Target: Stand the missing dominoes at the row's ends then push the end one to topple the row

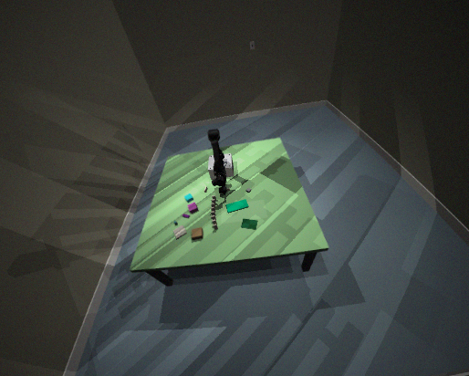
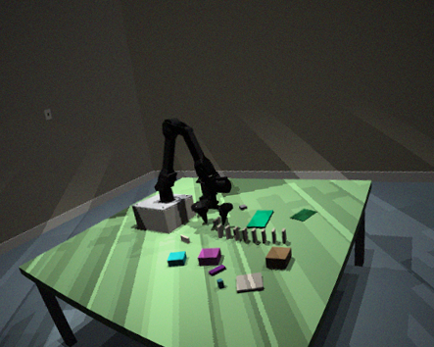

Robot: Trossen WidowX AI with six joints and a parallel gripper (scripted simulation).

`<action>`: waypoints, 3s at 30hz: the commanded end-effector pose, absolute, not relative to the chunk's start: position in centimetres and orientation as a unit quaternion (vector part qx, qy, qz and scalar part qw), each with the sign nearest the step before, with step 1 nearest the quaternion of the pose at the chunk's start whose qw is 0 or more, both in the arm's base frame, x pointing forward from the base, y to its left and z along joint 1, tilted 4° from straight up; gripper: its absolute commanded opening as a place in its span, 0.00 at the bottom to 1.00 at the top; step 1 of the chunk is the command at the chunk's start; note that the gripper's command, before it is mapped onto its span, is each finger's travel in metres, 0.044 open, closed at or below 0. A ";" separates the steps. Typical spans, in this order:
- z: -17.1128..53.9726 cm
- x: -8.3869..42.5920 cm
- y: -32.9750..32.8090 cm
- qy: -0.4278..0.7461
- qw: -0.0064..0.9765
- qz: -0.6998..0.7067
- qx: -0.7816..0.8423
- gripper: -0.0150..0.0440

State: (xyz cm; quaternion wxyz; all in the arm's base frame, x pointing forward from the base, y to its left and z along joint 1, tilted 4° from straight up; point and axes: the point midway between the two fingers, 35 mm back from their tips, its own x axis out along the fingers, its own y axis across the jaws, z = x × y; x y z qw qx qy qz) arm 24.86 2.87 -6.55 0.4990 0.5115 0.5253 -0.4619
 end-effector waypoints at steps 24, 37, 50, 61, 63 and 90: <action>-6.7 24.9 2.8 0.523 0.499 -0.464 0.512 0.30; 5.7 23.9 1.7 0.523 0.500 -0.464 0.512 0.30; 9.0 24.4 3.1 0.586 0.571 -0.380 0.432 0.30; 9.3 25.5 7.0 0.679 0.681 -0.164 0.221 0.30; 9.3 25.5 7.0 0.679 0.681 -0.164 0.221 0.30; 4.0 24.7 6.3 0.535 0.771 -0.333 0.086 0.30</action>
